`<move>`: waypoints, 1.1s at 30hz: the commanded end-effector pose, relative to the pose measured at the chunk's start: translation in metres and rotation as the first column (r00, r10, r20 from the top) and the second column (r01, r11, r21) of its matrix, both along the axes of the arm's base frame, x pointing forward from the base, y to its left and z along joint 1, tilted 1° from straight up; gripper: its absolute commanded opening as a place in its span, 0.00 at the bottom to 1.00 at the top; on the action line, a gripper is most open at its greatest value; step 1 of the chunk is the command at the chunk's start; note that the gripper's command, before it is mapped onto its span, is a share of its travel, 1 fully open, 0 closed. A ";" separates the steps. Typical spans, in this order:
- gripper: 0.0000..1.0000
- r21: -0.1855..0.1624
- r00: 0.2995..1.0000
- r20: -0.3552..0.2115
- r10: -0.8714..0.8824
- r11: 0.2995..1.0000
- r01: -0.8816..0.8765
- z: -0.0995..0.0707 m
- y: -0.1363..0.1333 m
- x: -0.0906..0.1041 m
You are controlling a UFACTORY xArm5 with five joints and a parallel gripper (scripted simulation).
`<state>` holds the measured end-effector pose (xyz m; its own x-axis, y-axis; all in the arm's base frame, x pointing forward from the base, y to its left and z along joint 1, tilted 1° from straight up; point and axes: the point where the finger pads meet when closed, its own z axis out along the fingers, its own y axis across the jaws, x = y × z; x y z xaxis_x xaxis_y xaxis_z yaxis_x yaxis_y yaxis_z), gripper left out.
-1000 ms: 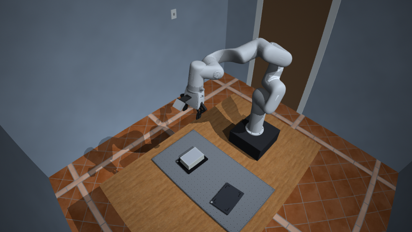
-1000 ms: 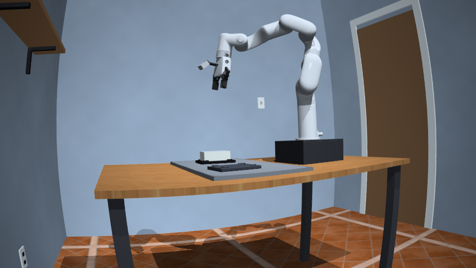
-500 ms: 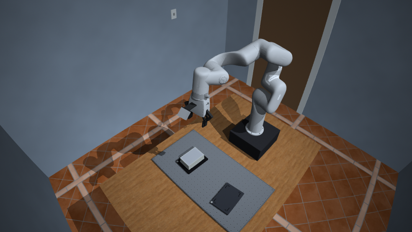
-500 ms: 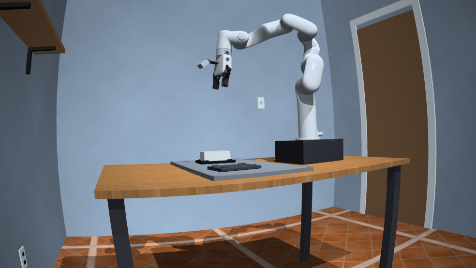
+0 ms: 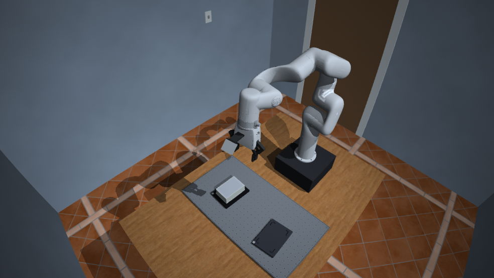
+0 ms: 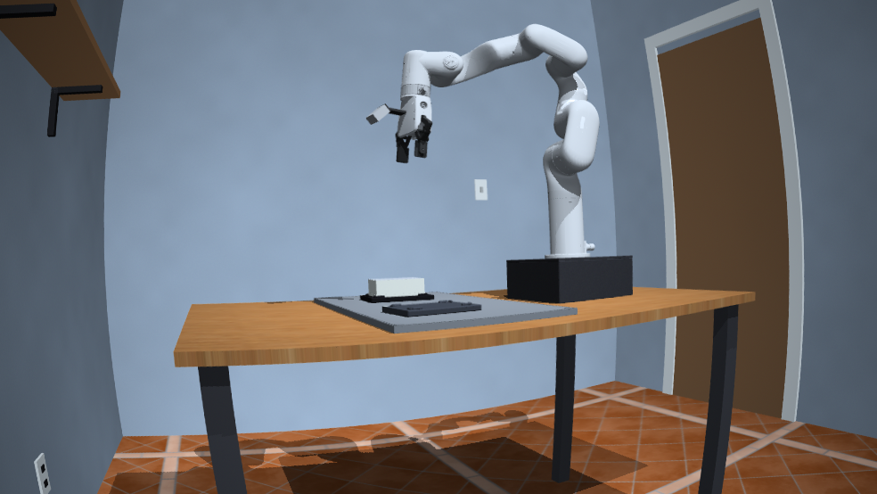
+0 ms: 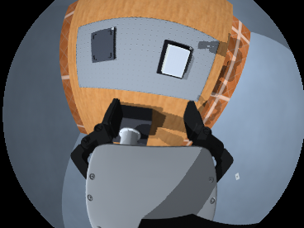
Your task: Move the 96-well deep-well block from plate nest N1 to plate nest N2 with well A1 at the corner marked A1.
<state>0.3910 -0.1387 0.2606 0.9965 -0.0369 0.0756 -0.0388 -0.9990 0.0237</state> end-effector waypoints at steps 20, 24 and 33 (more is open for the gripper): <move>1.00 0.023 0.998 -0.051 0.029 0.999 -0.028 -0.006 0.098 0.012; 1.00 0.025 0.998 -0.056 -0.004 1.000 0.005 -0.010 0.099 0.012; 1.00 0.026 0.981 -0.081 -0.173 0.984 0.176 -0.045 0.071 0.011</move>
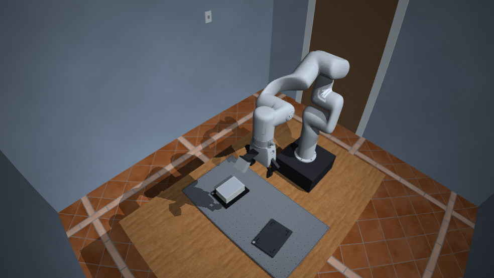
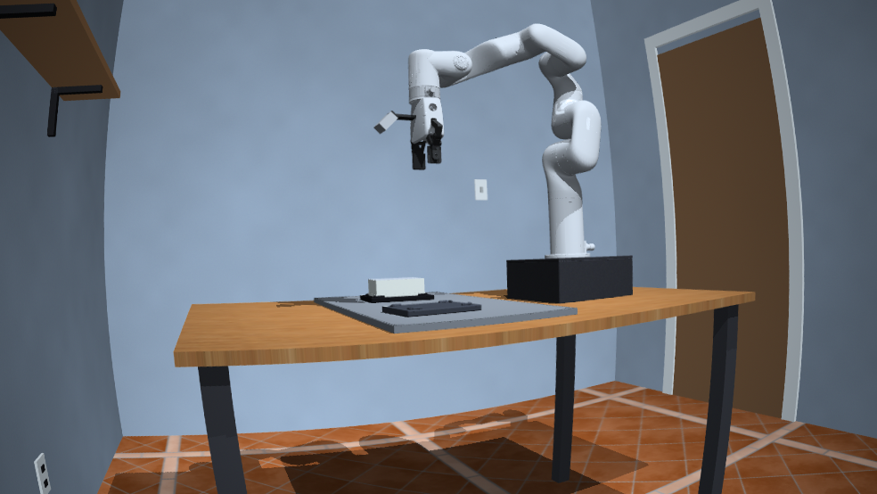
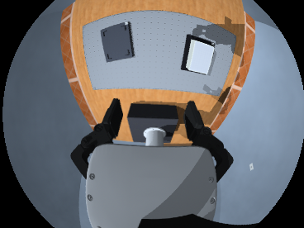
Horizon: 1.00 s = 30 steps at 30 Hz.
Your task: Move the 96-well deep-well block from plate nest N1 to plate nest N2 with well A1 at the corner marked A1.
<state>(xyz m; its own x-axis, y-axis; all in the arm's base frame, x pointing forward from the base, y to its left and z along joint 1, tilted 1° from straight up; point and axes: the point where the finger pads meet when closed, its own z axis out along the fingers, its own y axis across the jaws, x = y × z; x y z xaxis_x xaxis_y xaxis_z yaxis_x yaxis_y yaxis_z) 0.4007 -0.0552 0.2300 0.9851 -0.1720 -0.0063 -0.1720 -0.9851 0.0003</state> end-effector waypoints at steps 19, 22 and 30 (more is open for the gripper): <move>1.00 0.000 0.999 0.002 -0.041 0.999 0.041 -0.079 -0.068 -0.001; 1.00 0.000 0.999 0.002 -0.041 0.999 0.041 -0.090 -0.078 -0.002; 1.00 0.000 0.999 0.003 -0.041 0.999 0.041 -0.113 -0.097 -0.003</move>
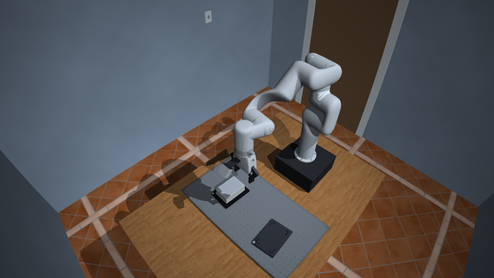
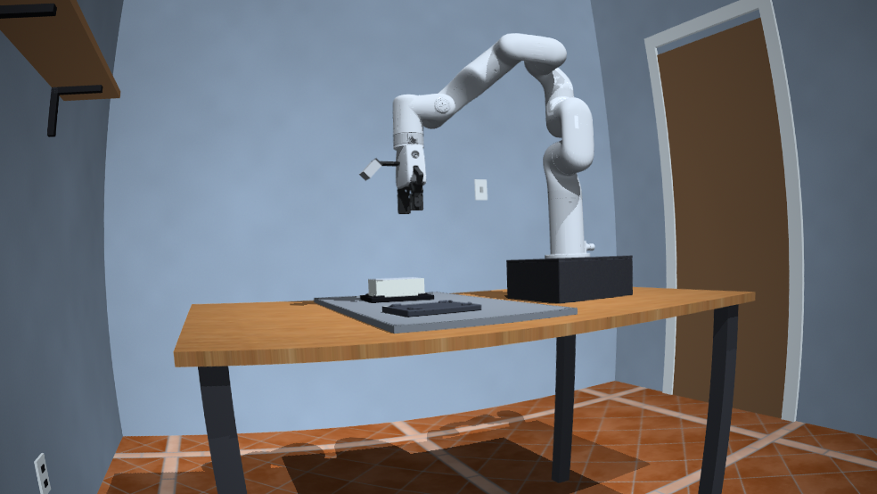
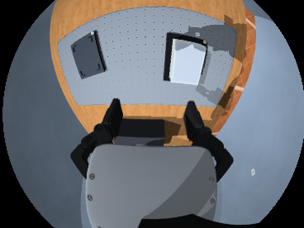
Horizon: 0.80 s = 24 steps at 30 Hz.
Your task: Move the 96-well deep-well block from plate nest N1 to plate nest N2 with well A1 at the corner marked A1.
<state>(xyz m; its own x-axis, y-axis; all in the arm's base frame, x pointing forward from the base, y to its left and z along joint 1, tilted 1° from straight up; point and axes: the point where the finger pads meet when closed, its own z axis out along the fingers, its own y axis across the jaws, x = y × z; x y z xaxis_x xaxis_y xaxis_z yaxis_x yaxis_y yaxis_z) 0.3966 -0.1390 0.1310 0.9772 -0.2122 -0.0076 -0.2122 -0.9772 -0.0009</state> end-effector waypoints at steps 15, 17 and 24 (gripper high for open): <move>1.00 -0.001 1.000 0.005 0.000 1.000 0.000 -0.064 -0.056 -0.001; 1.00 -0.002 1.000 0.005 0.000 1.000 0.000 -0.072 -0.062 -0.001; 1.00 -0.002 1.000 0.006 0.000 1.000 0.000 -0.098 -0.085 -0.002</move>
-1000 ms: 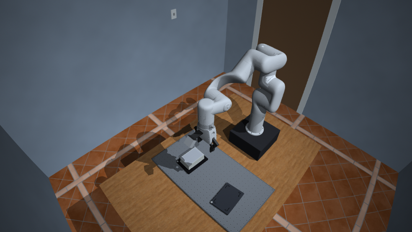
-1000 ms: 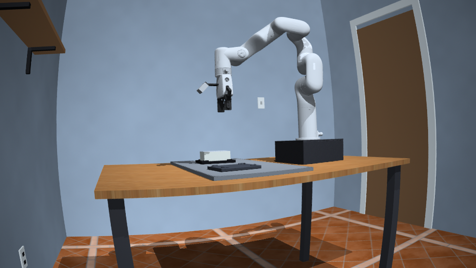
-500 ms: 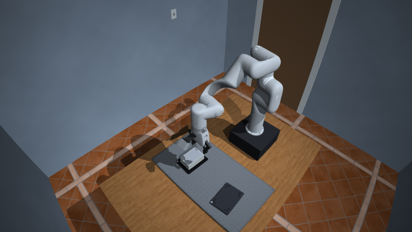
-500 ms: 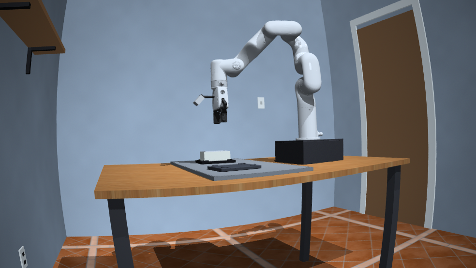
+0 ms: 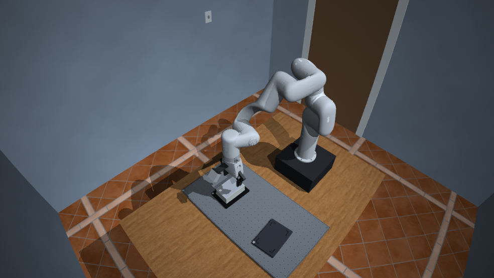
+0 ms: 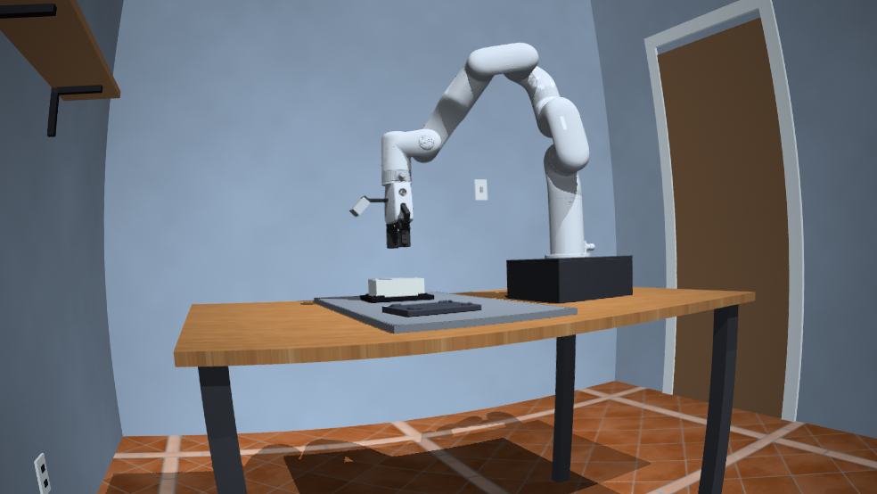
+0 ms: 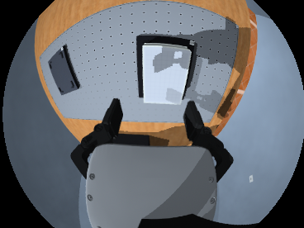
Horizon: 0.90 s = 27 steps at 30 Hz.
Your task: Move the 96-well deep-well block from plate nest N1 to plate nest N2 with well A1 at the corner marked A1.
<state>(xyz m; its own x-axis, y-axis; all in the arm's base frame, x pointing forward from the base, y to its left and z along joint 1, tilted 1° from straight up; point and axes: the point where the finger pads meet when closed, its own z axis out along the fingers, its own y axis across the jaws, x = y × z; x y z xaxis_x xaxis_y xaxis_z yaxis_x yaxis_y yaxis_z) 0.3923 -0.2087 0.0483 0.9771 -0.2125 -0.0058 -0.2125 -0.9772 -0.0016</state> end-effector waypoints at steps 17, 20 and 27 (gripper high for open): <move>1.00 -0.002 1.000 0.004 0.000 1.000 0.000 -0.022 -0.020 0.002; 1.00 -0.002 1.000 0.004 0.000 1.000 0.000 -0.022 -0.020 0.002; 1.00 -0.002 1.000 0.004 0.000 1.000 0.000 -0.032 -0.020 0.002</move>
<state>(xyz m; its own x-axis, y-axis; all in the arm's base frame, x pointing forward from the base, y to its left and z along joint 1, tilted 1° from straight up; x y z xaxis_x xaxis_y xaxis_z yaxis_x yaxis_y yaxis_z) 0.3930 -0.2283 0.0211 0.9772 -0.2121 -0.0042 -0.2121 -0.9773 -0.0013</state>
